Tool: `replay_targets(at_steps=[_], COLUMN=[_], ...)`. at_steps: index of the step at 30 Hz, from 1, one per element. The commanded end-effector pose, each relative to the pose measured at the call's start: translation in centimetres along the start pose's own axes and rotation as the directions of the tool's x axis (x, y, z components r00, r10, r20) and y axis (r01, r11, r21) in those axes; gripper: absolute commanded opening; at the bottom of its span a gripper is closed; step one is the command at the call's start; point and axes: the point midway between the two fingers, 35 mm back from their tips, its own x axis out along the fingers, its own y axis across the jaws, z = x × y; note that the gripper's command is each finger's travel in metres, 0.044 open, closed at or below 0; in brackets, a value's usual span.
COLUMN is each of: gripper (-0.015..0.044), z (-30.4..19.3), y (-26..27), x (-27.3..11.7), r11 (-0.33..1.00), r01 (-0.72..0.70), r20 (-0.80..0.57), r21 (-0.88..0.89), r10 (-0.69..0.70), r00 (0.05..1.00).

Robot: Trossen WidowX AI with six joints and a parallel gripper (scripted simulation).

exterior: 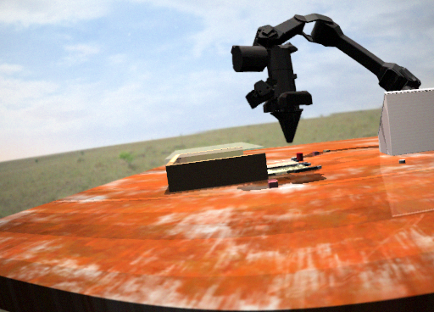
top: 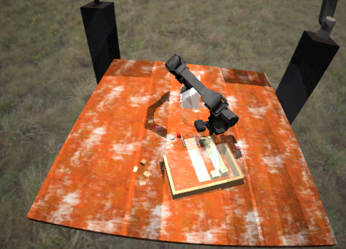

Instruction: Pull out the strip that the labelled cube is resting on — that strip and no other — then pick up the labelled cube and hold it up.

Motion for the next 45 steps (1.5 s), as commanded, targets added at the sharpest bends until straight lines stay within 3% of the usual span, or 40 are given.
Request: replay_targets(at_steps=[1,29,45], gripper=[0.0000,0.0000,0.0000], z=[-0.2,-0.5,-0.5], y=[-0.1,-0.5,-0.6], x=[0.9,5.5,5.6], r11=[1.000,1.000,1.000], r01=[0.005,0.009,0.009], r20=[-0.009,-0.010,-0.010], r21=[-0.010,-0.009,-0.009], r10=[-0.005,-0.009,-0.009], r00=[1.000,1.000,1.000])
